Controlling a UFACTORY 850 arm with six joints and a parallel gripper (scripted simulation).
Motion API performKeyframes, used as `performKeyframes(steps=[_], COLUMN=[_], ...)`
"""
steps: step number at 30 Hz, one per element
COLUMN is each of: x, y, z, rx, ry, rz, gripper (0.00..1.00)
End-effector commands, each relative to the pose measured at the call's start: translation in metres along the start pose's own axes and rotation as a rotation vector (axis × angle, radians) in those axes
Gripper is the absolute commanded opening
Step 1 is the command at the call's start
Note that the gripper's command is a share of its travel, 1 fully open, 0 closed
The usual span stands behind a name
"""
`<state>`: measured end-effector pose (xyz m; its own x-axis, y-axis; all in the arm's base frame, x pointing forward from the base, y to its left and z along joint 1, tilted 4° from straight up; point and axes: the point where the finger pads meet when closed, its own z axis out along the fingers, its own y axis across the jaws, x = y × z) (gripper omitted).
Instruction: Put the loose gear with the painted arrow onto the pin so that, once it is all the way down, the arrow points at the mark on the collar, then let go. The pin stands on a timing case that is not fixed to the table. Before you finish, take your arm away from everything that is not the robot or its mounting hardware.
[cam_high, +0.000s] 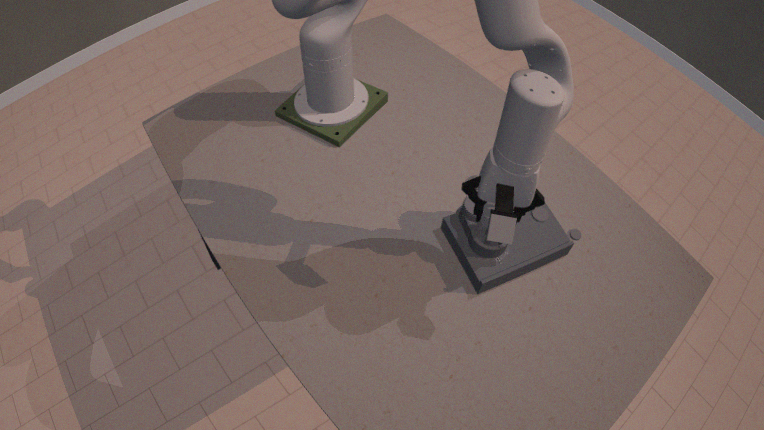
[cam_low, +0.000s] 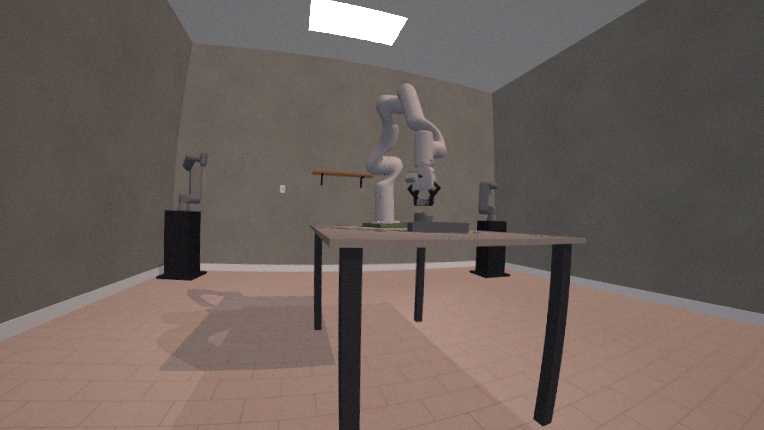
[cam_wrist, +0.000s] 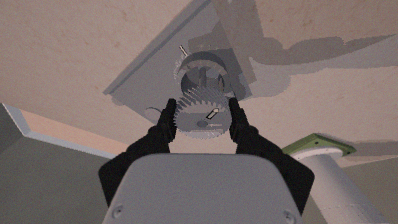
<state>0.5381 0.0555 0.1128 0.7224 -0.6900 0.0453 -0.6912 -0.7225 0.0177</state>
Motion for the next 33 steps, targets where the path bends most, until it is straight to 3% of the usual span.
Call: performKeyframes(steps=[1, 11, 33], x=[0.0006, 0.0006, 0.0006], y=[-0.0007, -0.0007, -0.0007], z=[-0.0009, -0.0009, -0.0009], rx=[-0.007, -0.005, -0.004], ry=[0.016, 0.017, 0.017], rz=[0.152, 0.415, 0.493], gripper=[0.0, 0.0, 0.0])
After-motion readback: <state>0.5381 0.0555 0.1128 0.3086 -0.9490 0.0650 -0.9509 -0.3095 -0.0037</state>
